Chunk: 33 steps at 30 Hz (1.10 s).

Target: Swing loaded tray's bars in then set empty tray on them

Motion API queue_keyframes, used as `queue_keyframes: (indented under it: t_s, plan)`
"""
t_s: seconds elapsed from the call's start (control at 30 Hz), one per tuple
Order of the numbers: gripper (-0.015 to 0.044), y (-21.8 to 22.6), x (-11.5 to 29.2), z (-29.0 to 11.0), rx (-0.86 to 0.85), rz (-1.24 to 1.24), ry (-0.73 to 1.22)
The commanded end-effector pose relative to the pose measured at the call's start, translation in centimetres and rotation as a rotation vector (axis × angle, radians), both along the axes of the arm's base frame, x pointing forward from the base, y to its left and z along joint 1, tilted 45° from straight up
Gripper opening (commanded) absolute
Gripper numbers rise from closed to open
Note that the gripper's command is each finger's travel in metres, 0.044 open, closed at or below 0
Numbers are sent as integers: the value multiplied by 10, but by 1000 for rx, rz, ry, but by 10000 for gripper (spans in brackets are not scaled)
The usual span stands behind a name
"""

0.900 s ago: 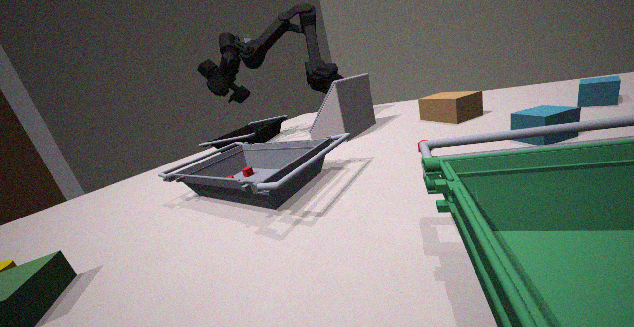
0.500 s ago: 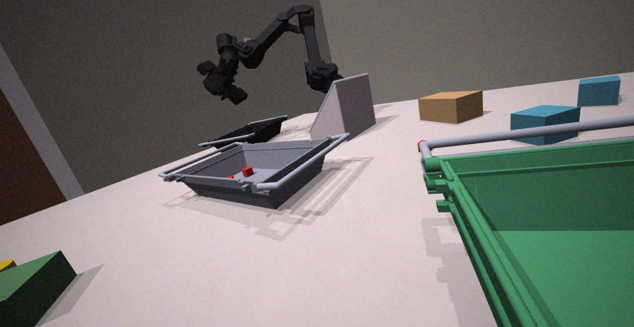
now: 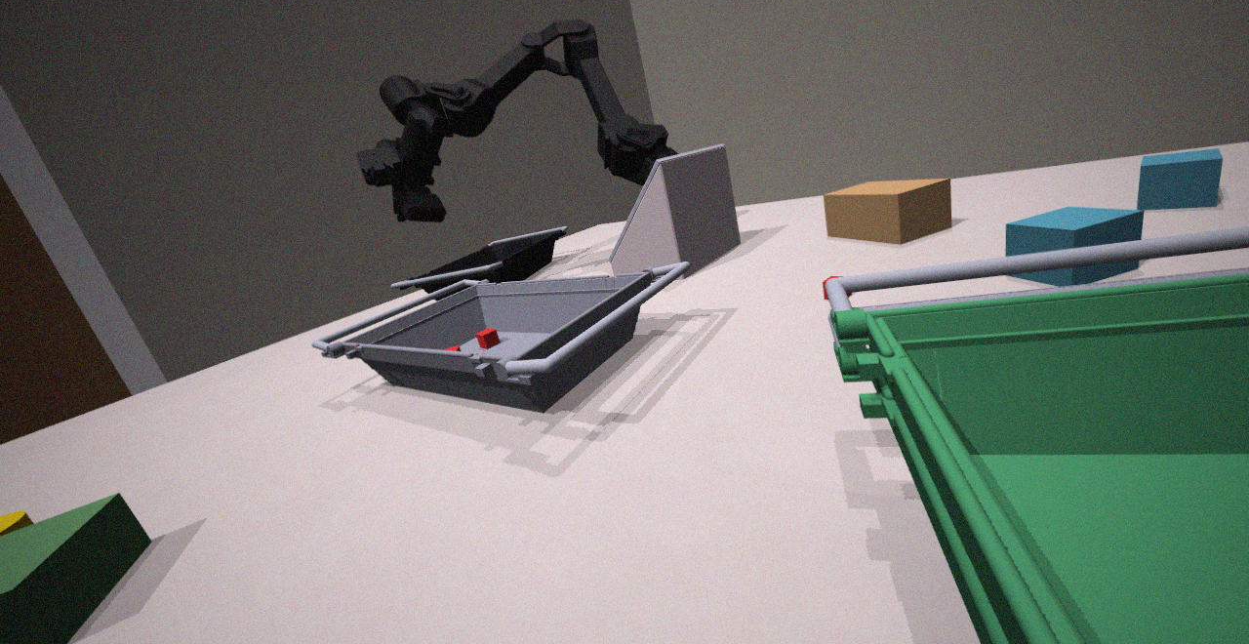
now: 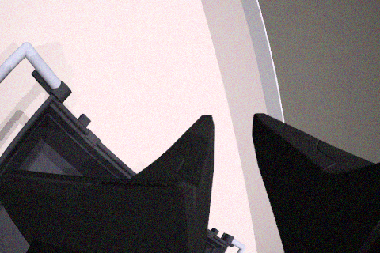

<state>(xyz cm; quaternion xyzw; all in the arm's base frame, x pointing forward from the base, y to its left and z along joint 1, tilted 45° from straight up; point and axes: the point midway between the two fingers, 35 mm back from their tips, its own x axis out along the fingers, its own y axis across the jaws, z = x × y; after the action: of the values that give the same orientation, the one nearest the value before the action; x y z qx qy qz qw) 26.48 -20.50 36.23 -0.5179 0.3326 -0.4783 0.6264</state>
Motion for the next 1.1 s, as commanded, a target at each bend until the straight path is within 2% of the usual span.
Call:
queue_keyframes:
  t_s: [0.0, 0.3, 0.7, 1.07]
  plan:
    - [82, 14, 44, -23, 226, 101, -269]
    - [82, 37, 94, -67, 635, 86, -730]
    - [82, 63, 124, -108, 918, -60, -1056]
    - [82, 89, 139, -143, 1093, -277, -1377]
